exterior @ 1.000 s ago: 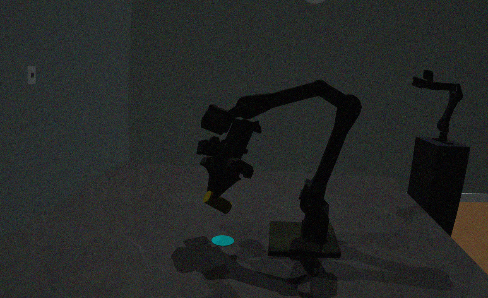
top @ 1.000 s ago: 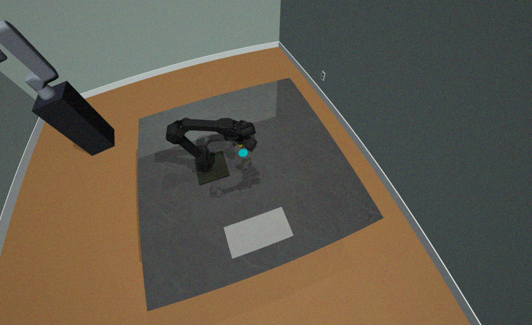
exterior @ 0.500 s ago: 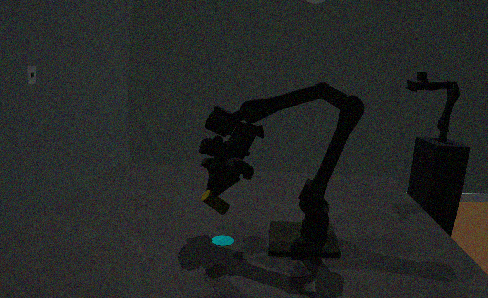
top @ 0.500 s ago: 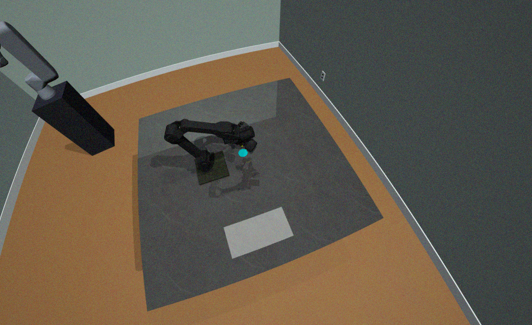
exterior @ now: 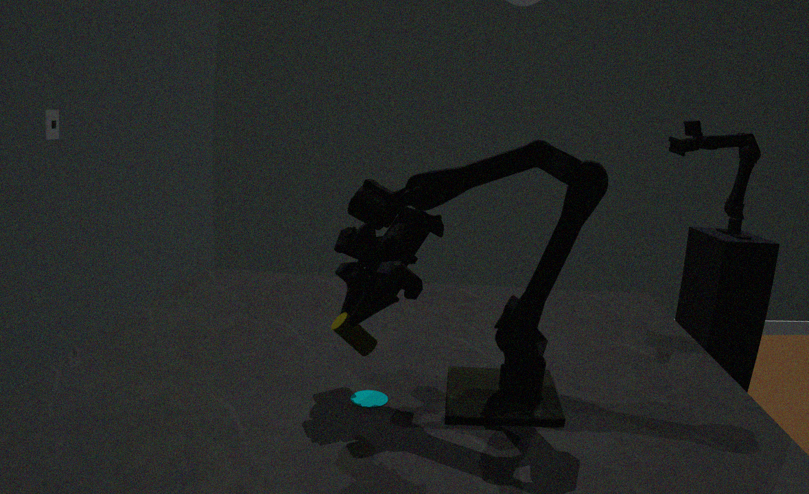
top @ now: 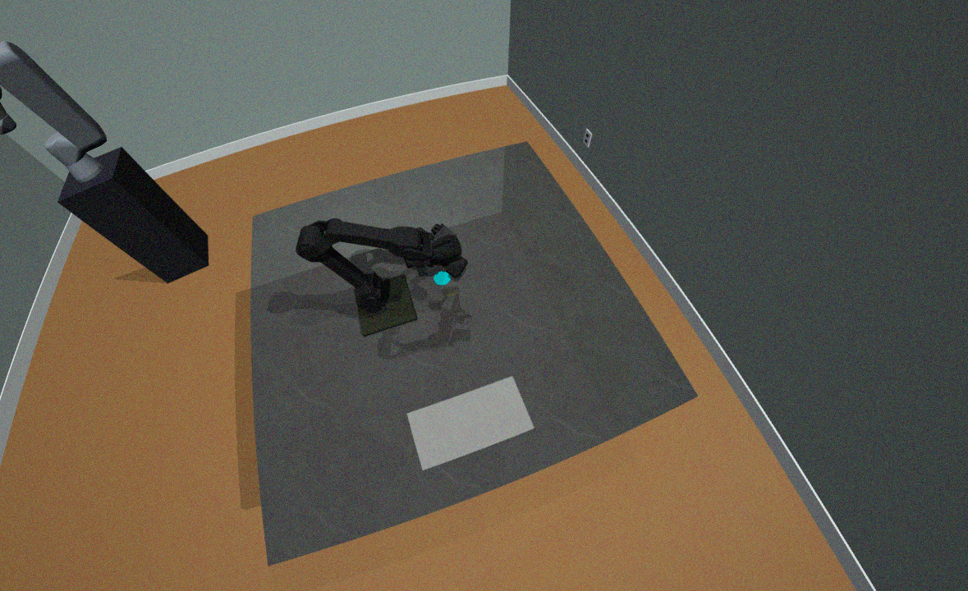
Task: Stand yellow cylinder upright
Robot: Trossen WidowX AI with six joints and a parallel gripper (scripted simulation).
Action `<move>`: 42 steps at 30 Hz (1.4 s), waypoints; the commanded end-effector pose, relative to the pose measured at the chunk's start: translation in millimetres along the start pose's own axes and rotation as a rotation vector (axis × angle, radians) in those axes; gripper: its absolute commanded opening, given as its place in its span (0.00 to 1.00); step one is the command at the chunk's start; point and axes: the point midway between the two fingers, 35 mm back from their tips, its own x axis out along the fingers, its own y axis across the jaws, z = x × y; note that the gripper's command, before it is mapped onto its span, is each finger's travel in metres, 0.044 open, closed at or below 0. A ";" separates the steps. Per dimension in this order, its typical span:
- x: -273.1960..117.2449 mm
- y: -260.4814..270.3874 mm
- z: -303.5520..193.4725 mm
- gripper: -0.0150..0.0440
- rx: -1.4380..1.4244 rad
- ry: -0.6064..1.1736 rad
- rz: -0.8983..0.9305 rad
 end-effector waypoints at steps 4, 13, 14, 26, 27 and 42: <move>-0.3 -0.4 -1.8 0.43 -0.005 -0.045 0.009; -1.8 -1.5 -2.0 0.43 -0.014 -0.104 0.016; -2.0 -1.7 -2.0 0.43 -0.015 -0.110 0.017; -4.8 -2.7 -2.6 0.43 -0.032 -0.187 0.024; -5.1 -2.7 -2.7 0.43 -0.033 -0.193 0.024; -9.5 -3.0 -4.3 0.43 -0.060 -0.286 0.031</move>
